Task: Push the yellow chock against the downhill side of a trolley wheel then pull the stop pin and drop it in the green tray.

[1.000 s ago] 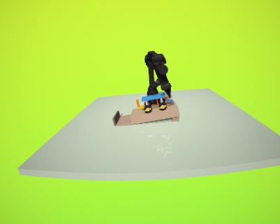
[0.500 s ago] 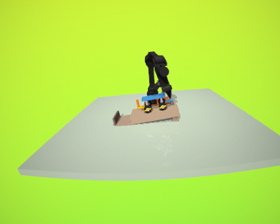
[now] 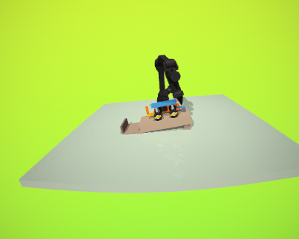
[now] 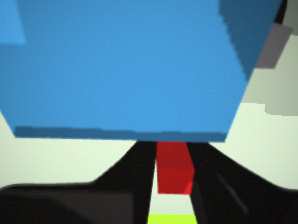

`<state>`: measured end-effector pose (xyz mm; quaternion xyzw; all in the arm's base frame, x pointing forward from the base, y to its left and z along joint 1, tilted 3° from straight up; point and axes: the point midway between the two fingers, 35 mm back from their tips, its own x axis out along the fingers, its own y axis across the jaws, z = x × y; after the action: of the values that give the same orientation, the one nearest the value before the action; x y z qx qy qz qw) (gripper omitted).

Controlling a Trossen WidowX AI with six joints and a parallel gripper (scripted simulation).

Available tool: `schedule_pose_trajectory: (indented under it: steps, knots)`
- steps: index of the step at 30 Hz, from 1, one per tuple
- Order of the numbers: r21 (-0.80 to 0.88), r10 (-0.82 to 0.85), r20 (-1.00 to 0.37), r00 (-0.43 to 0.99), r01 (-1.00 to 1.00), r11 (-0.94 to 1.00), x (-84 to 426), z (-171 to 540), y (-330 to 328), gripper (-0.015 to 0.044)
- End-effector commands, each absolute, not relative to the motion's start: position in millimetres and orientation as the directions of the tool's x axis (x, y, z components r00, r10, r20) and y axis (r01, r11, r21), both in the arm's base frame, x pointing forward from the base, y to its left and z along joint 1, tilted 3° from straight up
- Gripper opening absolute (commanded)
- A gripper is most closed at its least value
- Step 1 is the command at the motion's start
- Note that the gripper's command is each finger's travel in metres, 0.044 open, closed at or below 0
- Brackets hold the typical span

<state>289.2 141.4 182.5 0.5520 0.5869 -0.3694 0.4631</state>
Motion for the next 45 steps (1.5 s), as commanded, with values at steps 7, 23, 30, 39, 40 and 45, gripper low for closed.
schedule_pose_trajectory:
  steps: [7, 23, 30, 39, 40, 45]
  knots:
    - [0.087, 0.307, -0.951, 0.048, 0.99, 0.115, 288.1, 190.4, 140.1, 0.0]
    - [0.087, 0.307, -0.951, 0.048, 0.99, 0.115, 287.9, 195.9, 138.6, 0.0]
    - [0.087, 0.306, -0.951, 0.048, 0.99, 0.115, 287.8, 198.5, 137.9, 0.0]
    - [0.087, 0.306, -0.951, 0.048, 0.99, 0.115, 287.6, 201.9, 137.0, 0.0]
    - [0.087, 0.306, -0.951, 0.048, 0.99, 0.115, 287.5, 202.3, 136.9, 0.0]
    - [0.087, 0.306, -0.951, 0.048, 0.99, 0.115, 287.4, 204.3, 136.4, 0.0]
